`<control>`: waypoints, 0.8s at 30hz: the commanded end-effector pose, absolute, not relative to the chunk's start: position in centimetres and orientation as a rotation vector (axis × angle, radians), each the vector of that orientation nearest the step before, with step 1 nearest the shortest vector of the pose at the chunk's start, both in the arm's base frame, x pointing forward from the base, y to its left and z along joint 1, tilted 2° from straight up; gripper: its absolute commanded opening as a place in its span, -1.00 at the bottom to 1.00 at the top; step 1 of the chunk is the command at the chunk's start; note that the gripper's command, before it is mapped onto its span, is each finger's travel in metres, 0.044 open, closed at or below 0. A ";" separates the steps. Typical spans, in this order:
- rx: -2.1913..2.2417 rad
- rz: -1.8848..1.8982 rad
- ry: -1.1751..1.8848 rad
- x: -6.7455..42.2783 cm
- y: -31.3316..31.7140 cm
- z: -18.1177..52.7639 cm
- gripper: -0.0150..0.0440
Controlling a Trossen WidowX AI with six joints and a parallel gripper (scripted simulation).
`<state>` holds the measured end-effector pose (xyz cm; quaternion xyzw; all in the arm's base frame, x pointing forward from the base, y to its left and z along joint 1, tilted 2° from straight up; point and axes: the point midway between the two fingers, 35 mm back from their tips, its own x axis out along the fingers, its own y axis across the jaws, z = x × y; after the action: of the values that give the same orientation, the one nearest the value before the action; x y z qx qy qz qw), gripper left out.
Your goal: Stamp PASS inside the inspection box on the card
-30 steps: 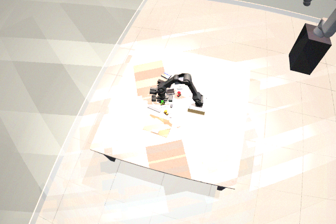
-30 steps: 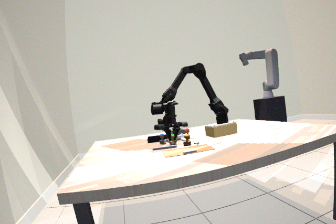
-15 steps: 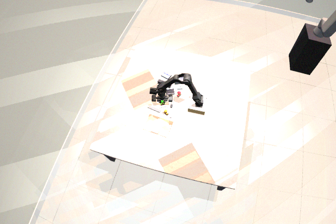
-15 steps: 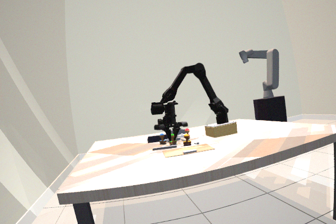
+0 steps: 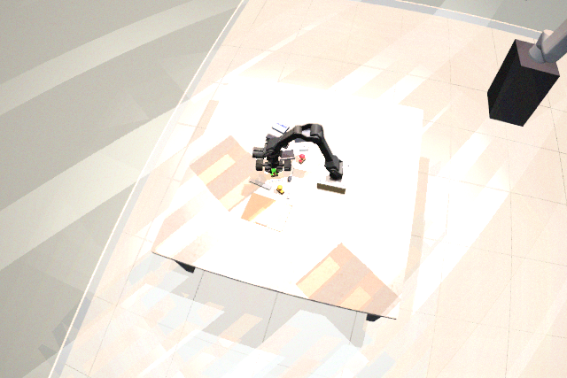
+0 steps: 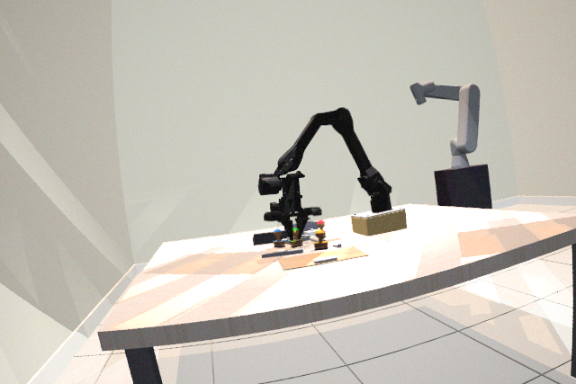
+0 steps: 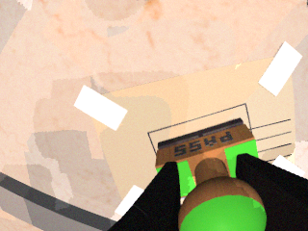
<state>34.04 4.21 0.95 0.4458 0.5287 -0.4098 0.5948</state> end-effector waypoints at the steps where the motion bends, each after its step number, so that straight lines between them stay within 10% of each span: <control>1: 1.037 -0.958 1.225 34.0 4.2 1.1 -0.49; 24: 1.038 -0.958 1.225 34.0 4.3 4.7 -0.49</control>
<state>33.96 4.34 4.15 0.4448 0.5299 -0.4104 0.5941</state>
